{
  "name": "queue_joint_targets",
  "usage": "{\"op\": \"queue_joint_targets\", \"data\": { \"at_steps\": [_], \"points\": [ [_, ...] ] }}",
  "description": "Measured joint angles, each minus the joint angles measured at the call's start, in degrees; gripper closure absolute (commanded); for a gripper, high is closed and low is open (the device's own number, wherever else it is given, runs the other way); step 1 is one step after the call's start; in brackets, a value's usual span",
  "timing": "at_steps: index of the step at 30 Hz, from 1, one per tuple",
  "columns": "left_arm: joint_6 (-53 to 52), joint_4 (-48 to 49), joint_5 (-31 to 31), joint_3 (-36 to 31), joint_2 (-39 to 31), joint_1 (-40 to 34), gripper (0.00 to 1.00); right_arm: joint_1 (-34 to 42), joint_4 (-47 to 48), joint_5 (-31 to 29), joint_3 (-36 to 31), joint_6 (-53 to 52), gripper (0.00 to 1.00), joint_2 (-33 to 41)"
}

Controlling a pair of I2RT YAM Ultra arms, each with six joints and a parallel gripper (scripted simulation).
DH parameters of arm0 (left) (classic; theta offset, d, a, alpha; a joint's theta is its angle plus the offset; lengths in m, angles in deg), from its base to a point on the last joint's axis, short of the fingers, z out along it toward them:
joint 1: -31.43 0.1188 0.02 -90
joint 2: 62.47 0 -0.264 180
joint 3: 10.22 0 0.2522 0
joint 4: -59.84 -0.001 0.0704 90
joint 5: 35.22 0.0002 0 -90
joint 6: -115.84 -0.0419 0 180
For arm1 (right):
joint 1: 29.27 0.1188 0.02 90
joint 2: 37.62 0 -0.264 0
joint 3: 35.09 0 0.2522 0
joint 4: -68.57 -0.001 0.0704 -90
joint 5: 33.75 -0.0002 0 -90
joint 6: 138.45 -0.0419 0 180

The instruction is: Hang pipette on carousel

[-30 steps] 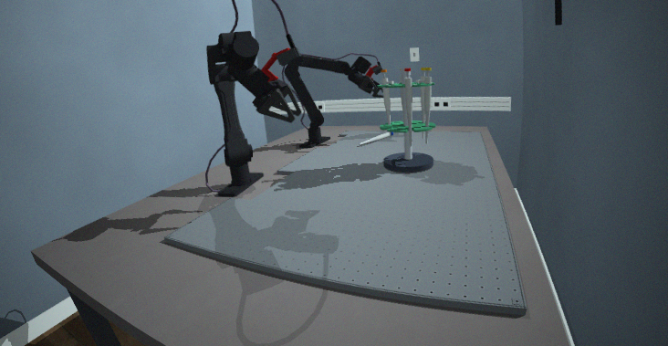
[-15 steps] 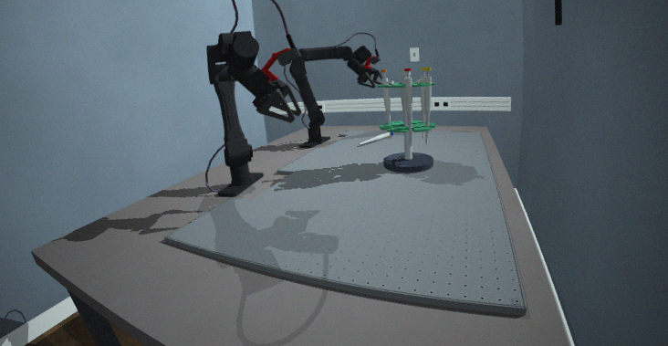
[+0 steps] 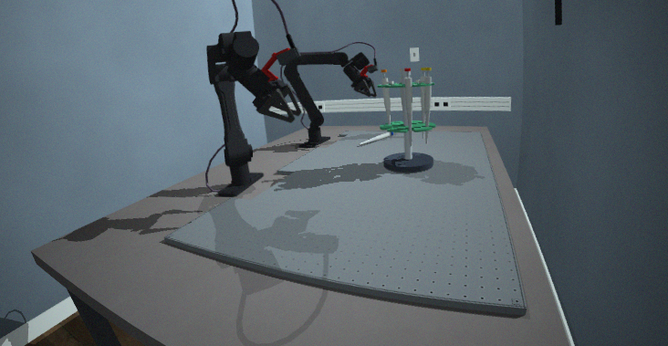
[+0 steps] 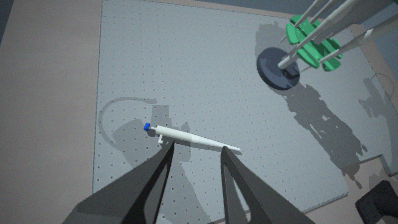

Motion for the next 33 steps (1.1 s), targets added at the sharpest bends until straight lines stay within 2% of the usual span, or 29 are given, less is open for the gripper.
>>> {"op": "queue_joint_targets", "data": {
  "at_steps": [4,10,15,20,28,33],
  "points": [
    [9.35,4.20,-2.27,-4.33,-4.55,-5.49,0.51,0.00,0.00,0.00,0.00,0.00,0.00,0.00],
    [17.49,9.70,-6.29,-6.27,-6.58,-8.07,0.51,0.00,0.00,0.00,0.00,0.00,0.00,0.00],
    [30.05,15.96,-10.86,-12.94,-11.06,-17.42,0.51,0.00,0.00,0.00,0.00,0.00,0.00,0.00],
    [43.36,21.81,-18.03,-18.16,-14.38,-28.52,0.51,0.00,0.00,0.00,0.00,0.00,0.00,0.00],
    [52.19,26.51,-27.91,-19.04,-15.45,-33.57,0.51,0.00,0.00,0.00,0.00,0.00,0.00,0.00],
    [61.40,31.80,-35.43,-22.93,-15.41,-43.67,0.51,0.00,0.00,0.00,0.00,0.00,0.00,0.00]
  ]
}}
